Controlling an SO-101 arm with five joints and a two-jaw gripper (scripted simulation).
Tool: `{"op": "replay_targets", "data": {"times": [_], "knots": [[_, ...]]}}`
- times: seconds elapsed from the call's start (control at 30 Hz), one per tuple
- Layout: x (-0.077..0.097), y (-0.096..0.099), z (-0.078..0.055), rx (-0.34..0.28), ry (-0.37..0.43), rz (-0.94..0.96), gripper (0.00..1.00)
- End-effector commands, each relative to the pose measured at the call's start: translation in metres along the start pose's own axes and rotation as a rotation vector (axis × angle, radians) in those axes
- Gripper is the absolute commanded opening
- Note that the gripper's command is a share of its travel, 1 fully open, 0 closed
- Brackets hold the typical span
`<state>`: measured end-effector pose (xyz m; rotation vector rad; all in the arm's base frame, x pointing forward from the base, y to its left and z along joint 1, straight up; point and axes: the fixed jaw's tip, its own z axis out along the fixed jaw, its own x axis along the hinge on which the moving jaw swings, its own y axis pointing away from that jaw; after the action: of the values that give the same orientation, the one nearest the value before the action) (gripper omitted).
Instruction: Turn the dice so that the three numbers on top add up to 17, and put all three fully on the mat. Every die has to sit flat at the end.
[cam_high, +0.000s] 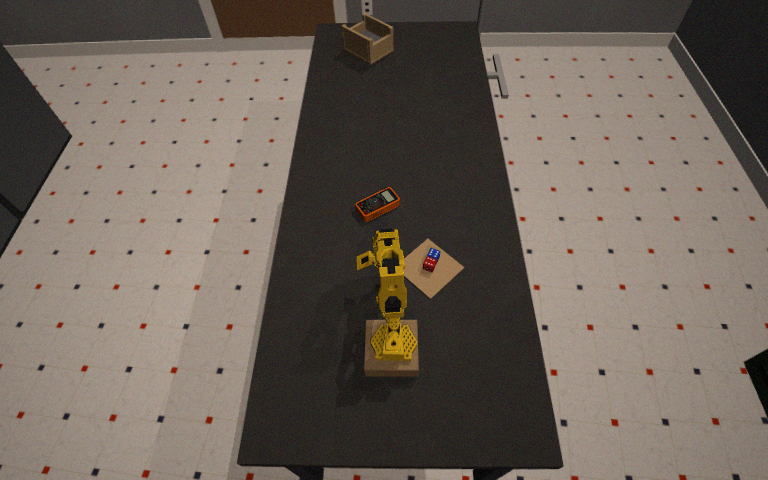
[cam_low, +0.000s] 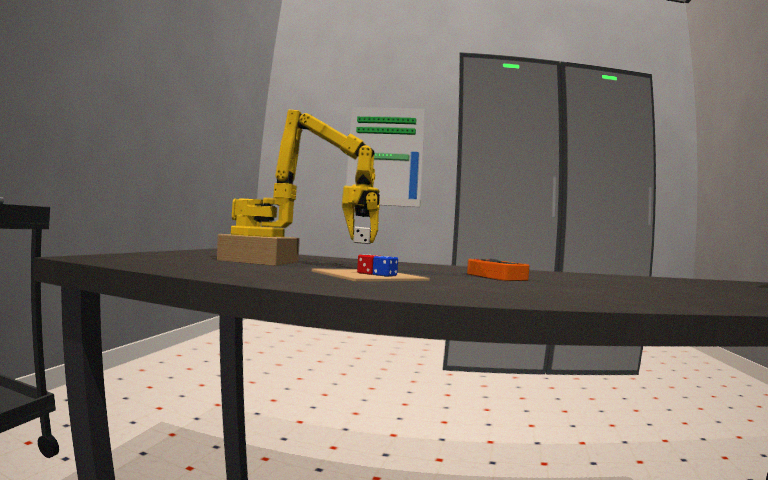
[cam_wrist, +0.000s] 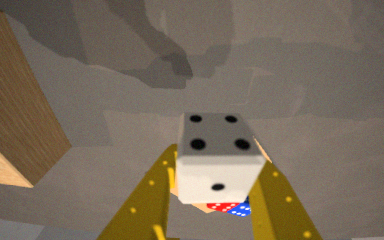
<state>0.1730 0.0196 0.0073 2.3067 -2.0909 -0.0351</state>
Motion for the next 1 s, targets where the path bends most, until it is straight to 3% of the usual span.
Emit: {"op": "replay_targets", "data": {"times": [0.0,0.53,0.97], "knots": [[-0.007,0.005,-0.001,0.009,0.0,-0.048,0.0],[-0.032,0.036,0.007,0.009,0.006,-0.24,0.0],[-0.034,0.038,0.008,0.009,0.006,-0.255,0.0]]}}
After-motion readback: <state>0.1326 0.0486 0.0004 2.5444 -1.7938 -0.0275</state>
